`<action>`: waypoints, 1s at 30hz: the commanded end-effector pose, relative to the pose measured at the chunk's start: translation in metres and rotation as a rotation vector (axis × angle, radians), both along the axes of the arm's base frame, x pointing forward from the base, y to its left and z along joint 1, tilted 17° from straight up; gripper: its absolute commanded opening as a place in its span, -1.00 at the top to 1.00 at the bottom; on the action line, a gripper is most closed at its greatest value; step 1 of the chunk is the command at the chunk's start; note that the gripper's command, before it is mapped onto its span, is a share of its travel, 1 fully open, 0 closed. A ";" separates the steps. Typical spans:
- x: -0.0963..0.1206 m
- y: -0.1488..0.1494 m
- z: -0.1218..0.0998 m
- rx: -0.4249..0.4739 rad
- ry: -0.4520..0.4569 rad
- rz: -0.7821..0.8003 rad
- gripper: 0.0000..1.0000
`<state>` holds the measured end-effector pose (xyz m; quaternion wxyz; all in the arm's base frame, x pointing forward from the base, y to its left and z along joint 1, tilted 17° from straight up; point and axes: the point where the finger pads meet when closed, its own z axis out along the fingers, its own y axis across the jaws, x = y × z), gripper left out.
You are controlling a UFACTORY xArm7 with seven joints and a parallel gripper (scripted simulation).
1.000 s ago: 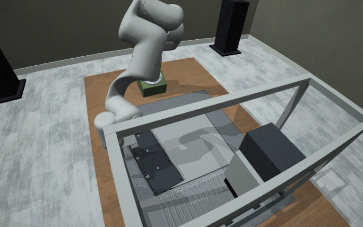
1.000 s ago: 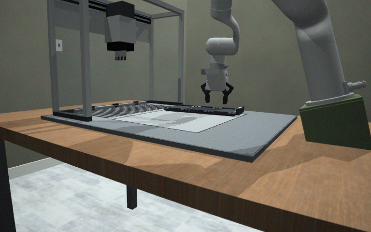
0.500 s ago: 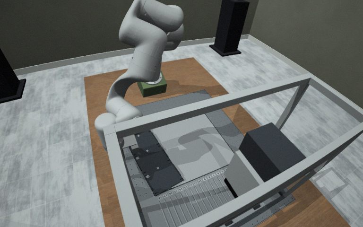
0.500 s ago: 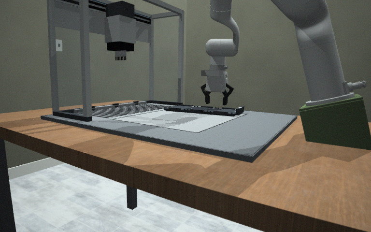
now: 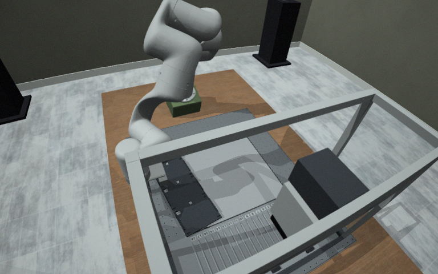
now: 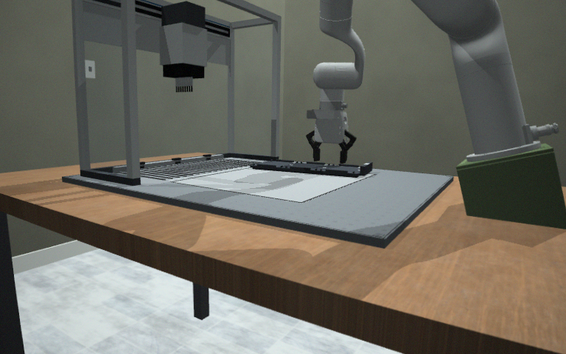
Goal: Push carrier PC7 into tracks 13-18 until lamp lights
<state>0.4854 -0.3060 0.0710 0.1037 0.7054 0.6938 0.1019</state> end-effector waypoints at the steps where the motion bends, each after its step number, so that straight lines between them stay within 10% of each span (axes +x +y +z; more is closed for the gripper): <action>1: 0.001 -0.001 0.000 -0.002 -0.004 -0.001 -1.00; 30: 0.003 0.004 -0.004 -0.002 -0.004 -0.001 -1.00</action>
